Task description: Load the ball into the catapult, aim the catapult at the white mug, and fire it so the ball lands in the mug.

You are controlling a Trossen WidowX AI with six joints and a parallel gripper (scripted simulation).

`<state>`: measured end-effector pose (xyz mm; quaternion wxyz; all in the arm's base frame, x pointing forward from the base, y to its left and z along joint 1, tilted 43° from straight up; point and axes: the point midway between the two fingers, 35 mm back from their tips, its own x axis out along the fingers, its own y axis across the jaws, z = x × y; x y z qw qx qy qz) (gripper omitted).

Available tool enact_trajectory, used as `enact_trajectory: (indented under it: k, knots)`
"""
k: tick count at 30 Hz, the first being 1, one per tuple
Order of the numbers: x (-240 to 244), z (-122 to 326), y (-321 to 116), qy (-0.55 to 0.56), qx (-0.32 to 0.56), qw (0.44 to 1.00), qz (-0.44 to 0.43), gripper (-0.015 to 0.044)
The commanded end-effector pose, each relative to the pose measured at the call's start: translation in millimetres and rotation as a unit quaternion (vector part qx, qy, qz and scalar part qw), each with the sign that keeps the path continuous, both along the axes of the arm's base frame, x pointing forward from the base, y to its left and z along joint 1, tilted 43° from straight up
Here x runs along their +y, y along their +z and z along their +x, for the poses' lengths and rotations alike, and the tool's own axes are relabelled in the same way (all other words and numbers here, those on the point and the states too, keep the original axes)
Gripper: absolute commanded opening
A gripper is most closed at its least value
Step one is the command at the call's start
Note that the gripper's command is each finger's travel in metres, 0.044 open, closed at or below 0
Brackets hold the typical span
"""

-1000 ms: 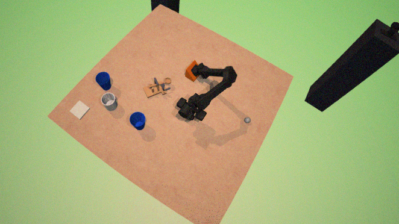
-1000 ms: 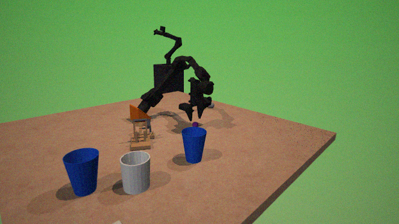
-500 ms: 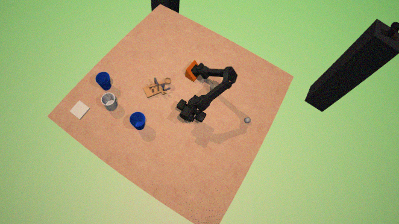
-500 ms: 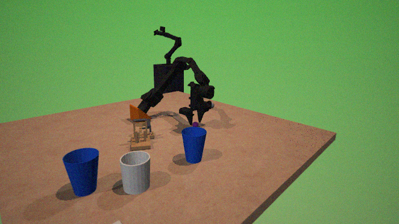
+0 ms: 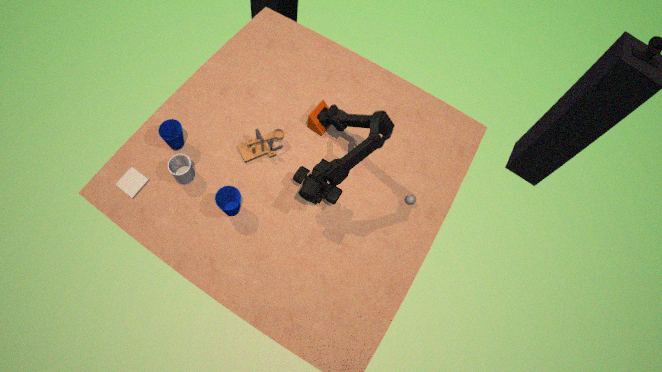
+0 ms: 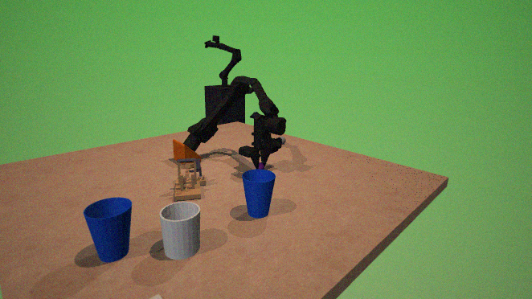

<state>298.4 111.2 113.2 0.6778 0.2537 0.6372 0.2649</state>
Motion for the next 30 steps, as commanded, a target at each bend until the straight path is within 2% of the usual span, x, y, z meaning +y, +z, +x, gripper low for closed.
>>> enact_trajectory:
  k: [1, 4, 8, 30]
  knots:
    - [0.6, 0.3, -0.9, -0.002, 0.002, 1.000, 0.001, 0.0116]
    - [0.6, 0.3, -0.9, -0.002, 0.002, 1.000, 0.001, 0.0096]
    - [-5.0, 2.0, 3.6, -0.002, 0.002, 1.000, 0.000, 0.0000]
    - [-87.3, 2.1, 79.0, -0.003, 0.004, 1.000, -0.003, 0.0000]
